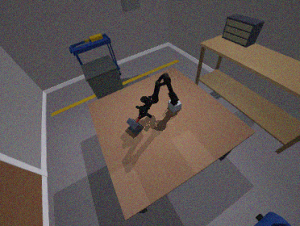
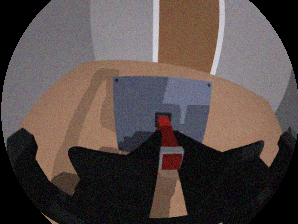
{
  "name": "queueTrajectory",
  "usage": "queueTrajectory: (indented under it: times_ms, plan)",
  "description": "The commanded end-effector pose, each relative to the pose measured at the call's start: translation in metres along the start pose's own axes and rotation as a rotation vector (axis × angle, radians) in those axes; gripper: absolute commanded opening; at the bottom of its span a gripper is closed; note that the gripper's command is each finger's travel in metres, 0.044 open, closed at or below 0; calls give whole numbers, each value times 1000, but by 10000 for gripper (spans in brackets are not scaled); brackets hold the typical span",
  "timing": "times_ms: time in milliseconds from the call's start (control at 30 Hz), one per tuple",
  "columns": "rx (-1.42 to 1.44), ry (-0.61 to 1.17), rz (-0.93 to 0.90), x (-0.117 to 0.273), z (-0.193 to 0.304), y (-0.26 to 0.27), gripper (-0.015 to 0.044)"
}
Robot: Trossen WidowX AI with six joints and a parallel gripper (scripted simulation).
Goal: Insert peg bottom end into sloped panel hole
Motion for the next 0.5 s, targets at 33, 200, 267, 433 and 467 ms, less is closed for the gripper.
queueTrajectory:
  times_ms: [33,200,267,433,467]
  plan:
    - [-3,-1,3,-3,0,-1,0]
    - [-3,-2,3,-7,-1,-1,0]
    - [-3,-2,3,-8,-1,-1,0]
    - [-3,-2,3,-11,-1,-1,0]
    - [-3,-2,3,-12,-1,-1,0]
Point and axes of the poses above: the point midway between the two fingers, 35 mm back from their tips, its own x axis back along the fingers, its own y axis across the jaws, z = x × y, the point moved 8 cm from there along x, back along the fingers, and after that the axes turned 8 degrees about x, right-handed, at the moved point
